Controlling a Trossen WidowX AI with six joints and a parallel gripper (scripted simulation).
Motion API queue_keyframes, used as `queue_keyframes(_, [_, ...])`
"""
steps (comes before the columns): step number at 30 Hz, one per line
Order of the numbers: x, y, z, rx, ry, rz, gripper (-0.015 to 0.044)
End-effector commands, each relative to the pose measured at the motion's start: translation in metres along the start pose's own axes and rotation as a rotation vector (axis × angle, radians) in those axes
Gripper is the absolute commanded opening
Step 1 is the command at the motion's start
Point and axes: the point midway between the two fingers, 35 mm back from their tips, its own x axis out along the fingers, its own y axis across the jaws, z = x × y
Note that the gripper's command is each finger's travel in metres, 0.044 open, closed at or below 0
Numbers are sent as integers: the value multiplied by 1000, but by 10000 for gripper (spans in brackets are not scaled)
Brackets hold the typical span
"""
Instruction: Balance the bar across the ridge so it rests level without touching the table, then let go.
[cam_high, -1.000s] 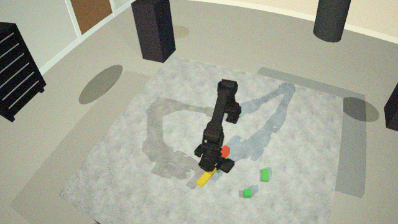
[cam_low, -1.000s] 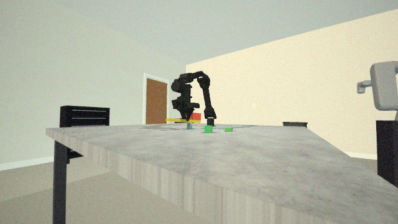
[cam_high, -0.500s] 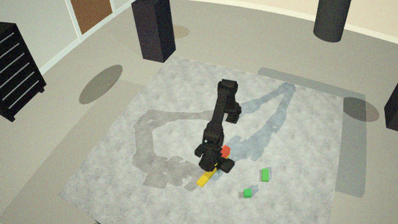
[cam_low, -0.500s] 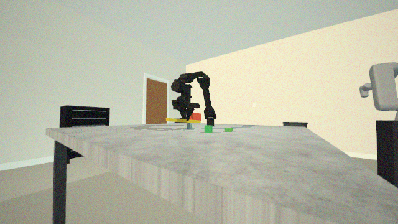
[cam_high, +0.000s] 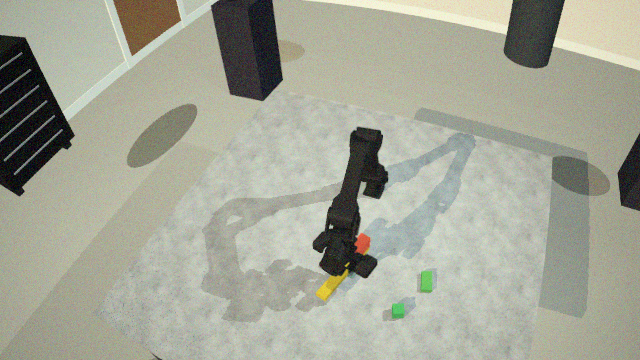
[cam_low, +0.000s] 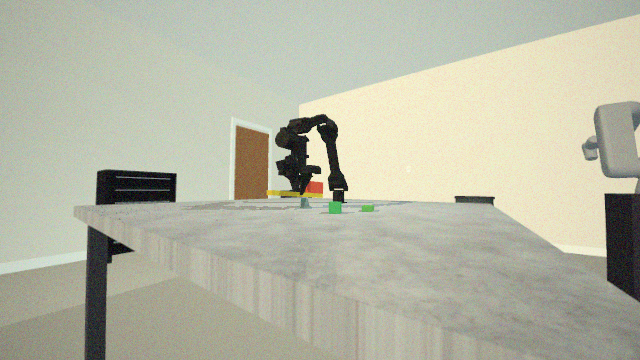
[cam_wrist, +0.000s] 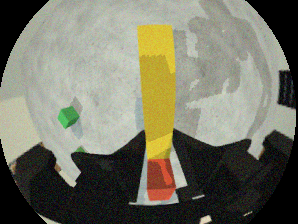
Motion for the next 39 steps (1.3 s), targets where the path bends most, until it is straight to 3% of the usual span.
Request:
queue_keyframes(1, [1,0,0,5,-1,3,0])
queue_keyframes(39, [4,0,0,5,-1,3,0])
